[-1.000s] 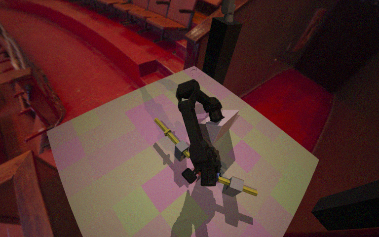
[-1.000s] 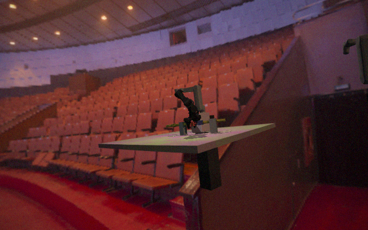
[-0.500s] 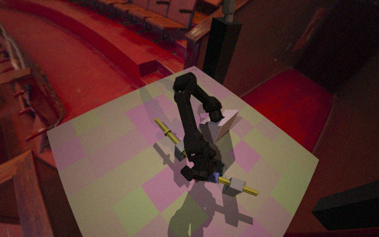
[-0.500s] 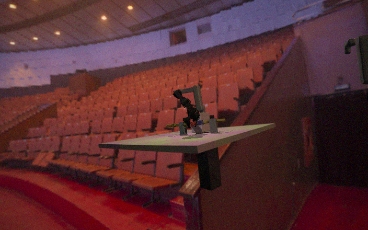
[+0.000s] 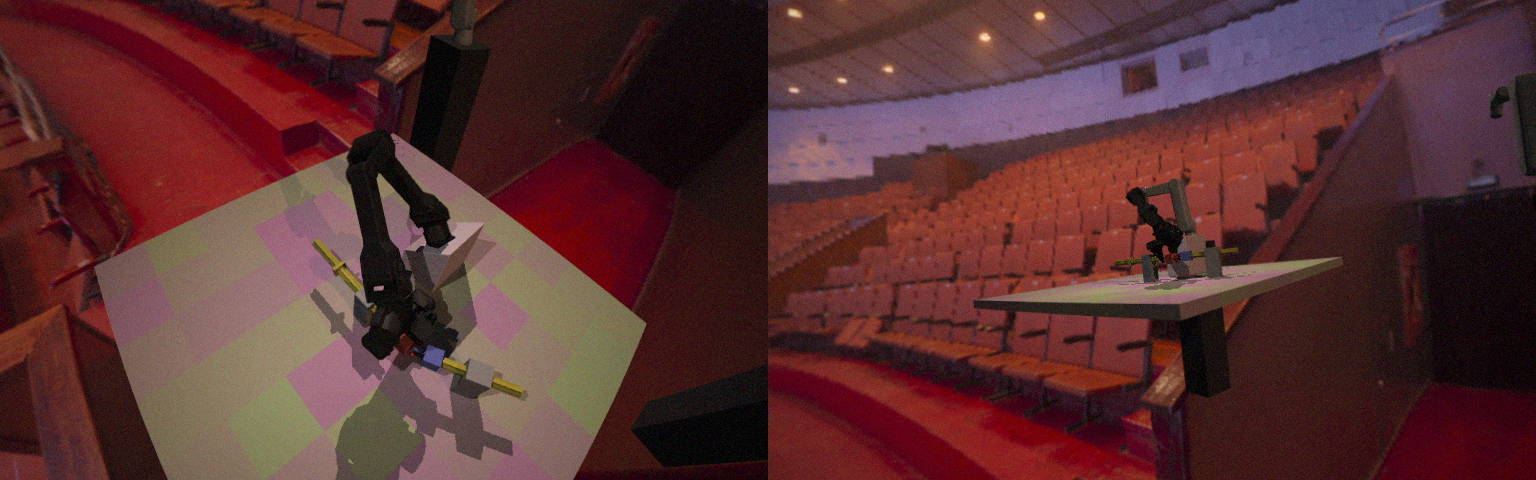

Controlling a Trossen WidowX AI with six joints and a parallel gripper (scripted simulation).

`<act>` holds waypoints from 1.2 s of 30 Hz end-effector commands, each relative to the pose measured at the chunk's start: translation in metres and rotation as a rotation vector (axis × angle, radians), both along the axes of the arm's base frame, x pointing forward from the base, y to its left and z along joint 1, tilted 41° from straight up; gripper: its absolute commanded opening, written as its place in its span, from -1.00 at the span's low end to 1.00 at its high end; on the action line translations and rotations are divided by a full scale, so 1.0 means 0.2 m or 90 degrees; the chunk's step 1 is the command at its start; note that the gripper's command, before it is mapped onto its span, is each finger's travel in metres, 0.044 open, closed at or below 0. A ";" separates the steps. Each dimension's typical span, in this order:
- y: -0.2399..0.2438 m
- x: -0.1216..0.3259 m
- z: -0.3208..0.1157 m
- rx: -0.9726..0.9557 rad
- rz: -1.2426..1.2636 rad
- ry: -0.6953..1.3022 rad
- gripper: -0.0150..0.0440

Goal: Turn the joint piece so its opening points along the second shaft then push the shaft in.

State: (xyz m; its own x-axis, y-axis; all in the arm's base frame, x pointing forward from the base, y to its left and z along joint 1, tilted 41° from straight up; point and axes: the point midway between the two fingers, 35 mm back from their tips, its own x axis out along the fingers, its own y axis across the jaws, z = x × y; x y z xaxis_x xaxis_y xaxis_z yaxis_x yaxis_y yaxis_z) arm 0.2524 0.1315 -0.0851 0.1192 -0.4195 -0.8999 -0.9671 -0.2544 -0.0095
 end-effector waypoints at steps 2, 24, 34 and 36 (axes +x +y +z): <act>0.00 0.00 0.01 0.009 0.004 0.001 1.00; 0.22 -0.02 0.19 -0.004 -0.395 -0.209 1.00; 0.32 -0.06 0.30 0.001 -0.577 -0.332 1.00; 0.34 -0.06 0.33 0.004 -0.611 -0.357 1.00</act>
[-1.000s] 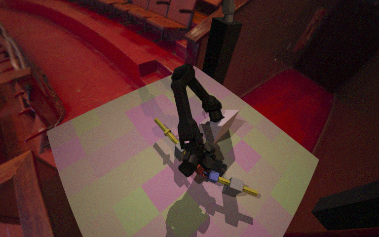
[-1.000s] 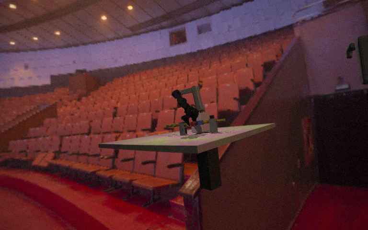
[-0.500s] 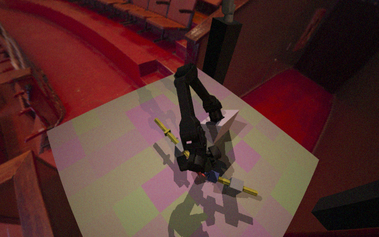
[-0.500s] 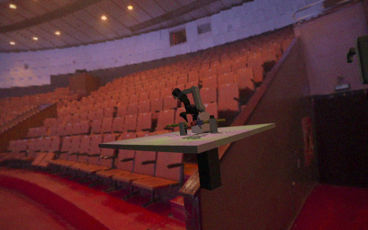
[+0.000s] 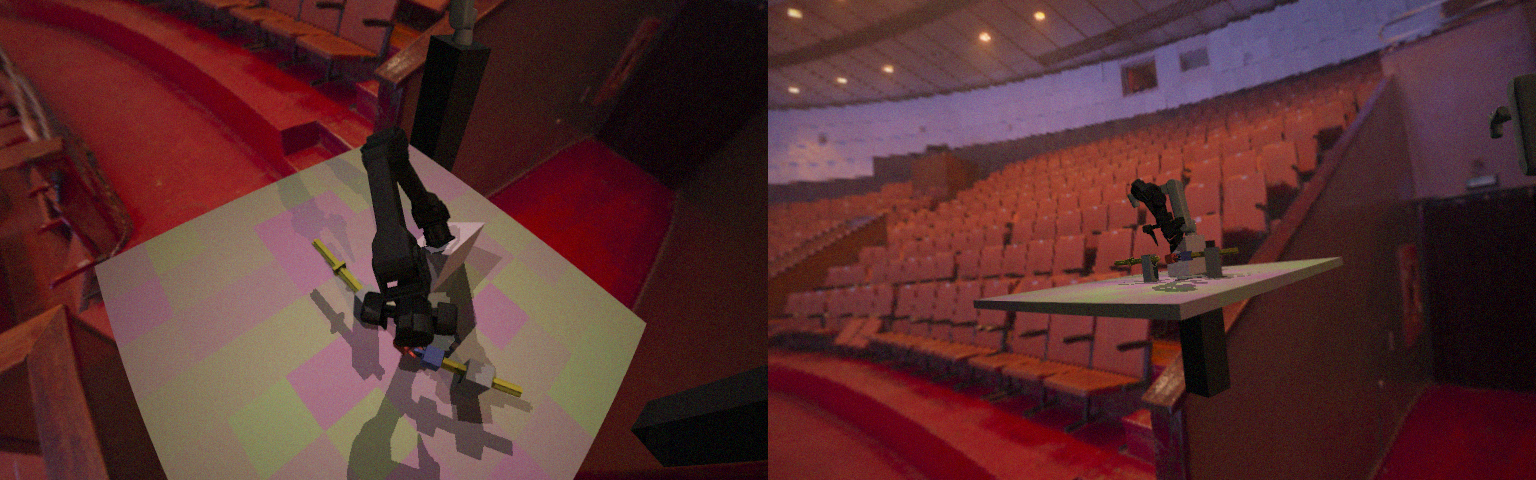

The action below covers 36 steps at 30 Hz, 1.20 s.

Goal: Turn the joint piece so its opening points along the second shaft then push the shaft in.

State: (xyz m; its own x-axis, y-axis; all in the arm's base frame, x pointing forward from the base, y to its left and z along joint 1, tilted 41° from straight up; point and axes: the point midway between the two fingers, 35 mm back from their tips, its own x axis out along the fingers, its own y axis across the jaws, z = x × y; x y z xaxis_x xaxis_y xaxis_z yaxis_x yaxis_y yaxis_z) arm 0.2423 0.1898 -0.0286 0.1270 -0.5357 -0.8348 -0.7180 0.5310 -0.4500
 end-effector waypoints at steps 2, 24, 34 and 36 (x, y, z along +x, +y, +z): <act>0.06 -0.02 0.07 -0.002 -0.099 -0.077 1.00; 0.18 -0.09 0.24 0.002 -0.330 -0.272 1.00; -0.20 0.01 0.31 -0.002 -0.330 -0.274 1.00; -0.20 0.01 0.31 -0.002 -0.330 -0.274 1.00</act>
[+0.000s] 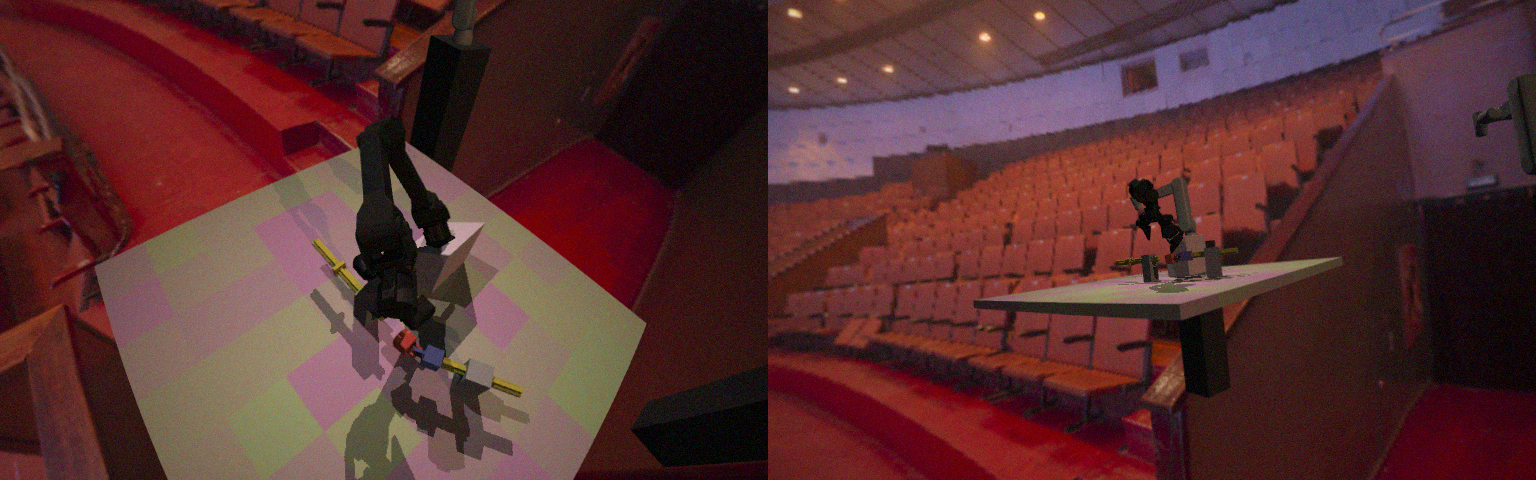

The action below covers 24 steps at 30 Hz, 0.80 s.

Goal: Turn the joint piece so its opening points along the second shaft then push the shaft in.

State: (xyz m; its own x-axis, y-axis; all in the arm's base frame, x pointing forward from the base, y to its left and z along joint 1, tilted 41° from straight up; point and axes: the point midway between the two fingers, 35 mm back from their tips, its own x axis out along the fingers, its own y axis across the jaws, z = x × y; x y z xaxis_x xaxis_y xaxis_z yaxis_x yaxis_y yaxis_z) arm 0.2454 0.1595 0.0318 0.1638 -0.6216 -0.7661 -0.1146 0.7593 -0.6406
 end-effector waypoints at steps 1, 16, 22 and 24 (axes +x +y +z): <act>-0.05 0.00 0.01 0.000 0.011 0.000 1.00; -0.07 0.01 -0.01 0.067 -0.208 -0.164 1.00; -0.08 0.01 -0.02 0.095 -0.308 -0.235 1.00; -0.09 0.01 -0.02 0.104 -0.341 -0.258 1.00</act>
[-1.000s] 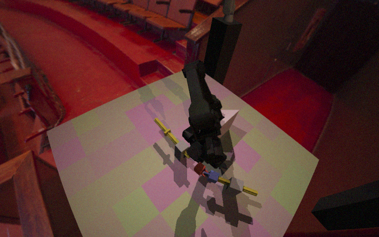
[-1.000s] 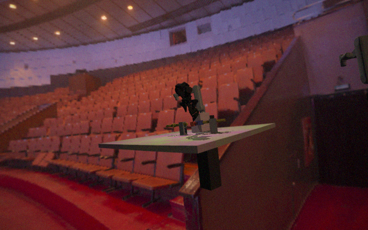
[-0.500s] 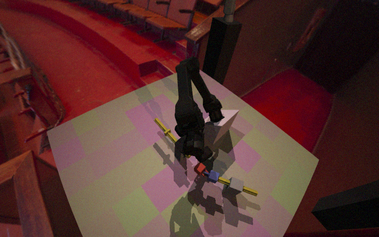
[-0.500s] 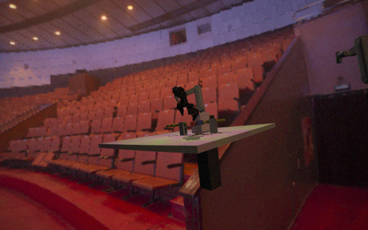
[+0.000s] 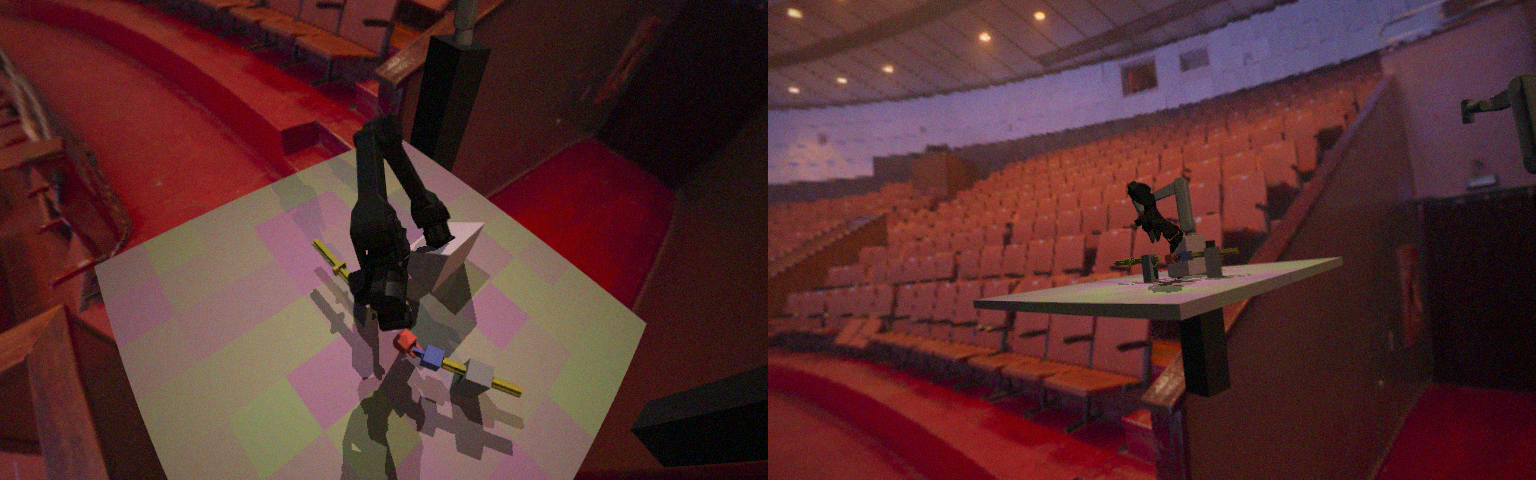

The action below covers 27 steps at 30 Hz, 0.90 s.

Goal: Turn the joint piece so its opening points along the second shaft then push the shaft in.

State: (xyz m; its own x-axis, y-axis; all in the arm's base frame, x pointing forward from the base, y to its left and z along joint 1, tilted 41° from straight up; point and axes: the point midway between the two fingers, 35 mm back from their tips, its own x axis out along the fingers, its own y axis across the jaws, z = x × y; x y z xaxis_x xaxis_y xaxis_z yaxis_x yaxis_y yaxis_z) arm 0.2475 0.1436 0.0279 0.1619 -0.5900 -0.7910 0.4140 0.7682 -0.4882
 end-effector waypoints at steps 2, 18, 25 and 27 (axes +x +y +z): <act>-0.01 0.00 0.00 0.033 -0.100 -0.071 1.00; -0.04 0.01 -0.02 0.108 -0.371 -0.252 1.00; -0.06 0.01 -0.03 0.137 -0.479 -0.321 1.00; -0.06 0.01 -0.03 0.137 -0.482 -0.323 1.00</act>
State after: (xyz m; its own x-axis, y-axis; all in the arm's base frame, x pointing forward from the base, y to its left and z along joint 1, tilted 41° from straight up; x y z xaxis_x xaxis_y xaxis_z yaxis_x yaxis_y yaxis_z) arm 0.2501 0.1332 0.0212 0.1496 -0.5372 -0.8301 0.9472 0.3186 -0.0355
